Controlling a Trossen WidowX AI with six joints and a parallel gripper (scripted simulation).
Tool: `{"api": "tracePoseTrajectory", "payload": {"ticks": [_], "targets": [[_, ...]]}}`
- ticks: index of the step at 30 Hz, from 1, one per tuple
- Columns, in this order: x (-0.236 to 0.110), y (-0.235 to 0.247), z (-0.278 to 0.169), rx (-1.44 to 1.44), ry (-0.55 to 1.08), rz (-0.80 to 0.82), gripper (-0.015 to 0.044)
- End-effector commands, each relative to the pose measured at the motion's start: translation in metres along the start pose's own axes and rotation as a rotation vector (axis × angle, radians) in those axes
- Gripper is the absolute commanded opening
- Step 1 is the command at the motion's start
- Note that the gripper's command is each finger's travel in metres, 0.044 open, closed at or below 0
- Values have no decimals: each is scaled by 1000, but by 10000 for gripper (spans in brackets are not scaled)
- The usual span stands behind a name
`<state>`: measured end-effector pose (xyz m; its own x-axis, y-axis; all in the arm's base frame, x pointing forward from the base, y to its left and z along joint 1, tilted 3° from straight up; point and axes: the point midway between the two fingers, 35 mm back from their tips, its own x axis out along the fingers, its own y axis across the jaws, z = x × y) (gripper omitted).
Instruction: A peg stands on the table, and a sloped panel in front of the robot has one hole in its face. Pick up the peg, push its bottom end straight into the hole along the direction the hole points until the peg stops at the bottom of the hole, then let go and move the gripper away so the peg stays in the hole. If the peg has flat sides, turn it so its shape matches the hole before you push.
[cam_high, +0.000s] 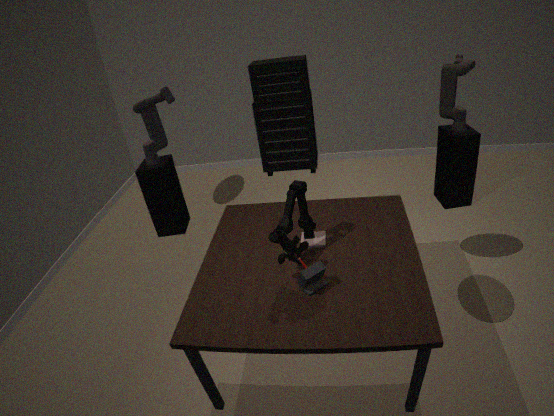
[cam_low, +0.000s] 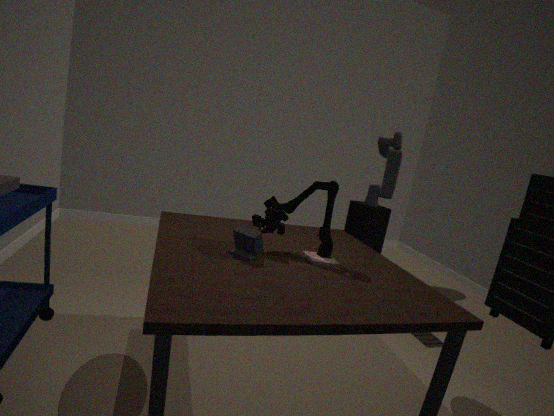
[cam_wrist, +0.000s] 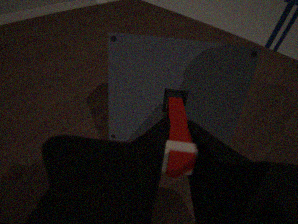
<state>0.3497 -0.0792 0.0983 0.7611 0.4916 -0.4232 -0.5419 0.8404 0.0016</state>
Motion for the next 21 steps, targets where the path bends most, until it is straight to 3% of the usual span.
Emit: {"api": "tracePoseTrajectory", "payload": {"ticks": [1, 21], "targets": [[-1, 0, 0, -2, 0, -1, 0], [4, -1, -1, -2, 0, -1, 0]]}}
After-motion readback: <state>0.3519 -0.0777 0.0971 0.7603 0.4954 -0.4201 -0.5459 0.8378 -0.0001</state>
